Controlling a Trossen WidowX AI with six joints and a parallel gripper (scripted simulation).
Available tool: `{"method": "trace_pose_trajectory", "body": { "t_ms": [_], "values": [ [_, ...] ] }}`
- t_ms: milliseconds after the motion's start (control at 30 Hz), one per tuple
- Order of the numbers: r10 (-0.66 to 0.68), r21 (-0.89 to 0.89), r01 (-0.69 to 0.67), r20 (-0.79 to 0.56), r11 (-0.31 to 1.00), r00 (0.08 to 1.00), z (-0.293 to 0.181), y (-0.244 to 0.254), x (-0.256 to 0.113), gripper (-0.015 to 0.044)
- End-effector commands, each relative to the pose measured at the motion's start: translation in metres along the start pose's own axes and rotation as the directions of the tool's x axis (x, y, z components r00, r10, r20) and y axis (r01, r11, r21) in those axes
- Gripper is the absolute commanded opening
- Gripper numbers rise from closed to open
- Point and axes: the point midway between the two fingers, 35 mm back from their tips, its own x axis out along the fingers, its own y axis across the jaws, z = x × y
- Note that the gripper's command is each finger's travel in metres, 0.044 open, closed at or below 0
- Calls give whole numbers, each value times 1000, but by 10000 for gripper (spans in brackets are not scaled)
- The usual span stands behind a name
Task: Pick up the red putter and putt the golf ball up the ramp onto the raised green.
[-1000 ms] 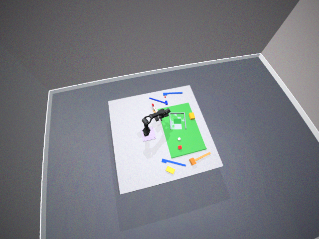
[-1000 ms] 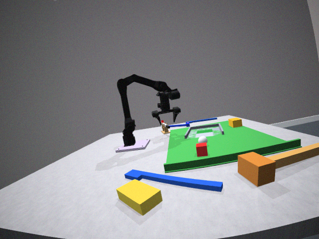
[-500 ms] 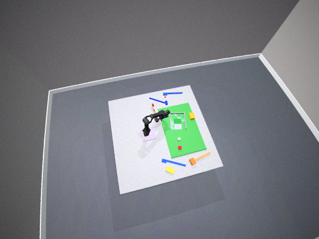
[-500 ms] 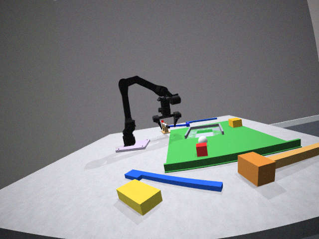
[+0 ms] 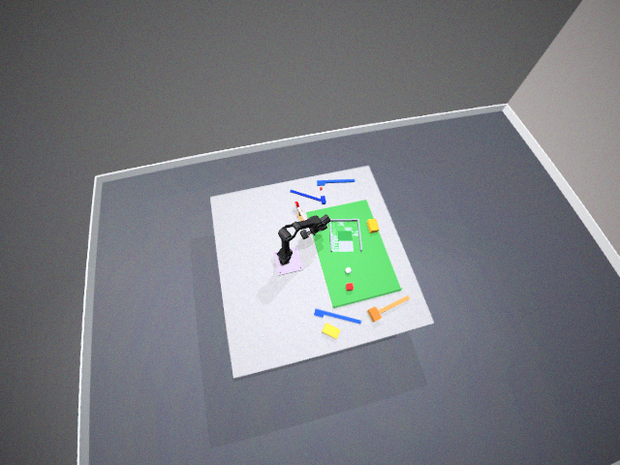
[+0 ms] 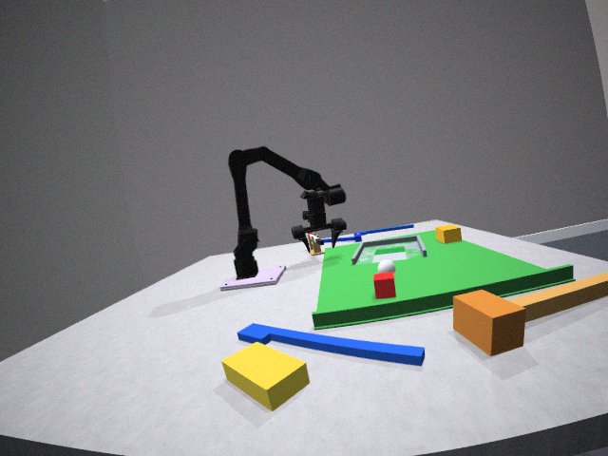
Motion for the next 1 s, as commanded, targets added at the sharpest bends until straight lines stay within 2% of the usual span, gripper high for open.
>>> {"method": "trace_pose_trajectory", "body": {
  "t_ms": [0,400,700,967],
  "values": [
    [-1,0,1,0,1000,1000,0,0,-1,361],
    [-1,0,1,0,1000,1000,0,0,-1,46],
    [-1,0,1,0,1000,1000,2,-1,-5,0],
    [-1,0,1,0,1000,1000,12,-5,-42,0]
  ]
}}
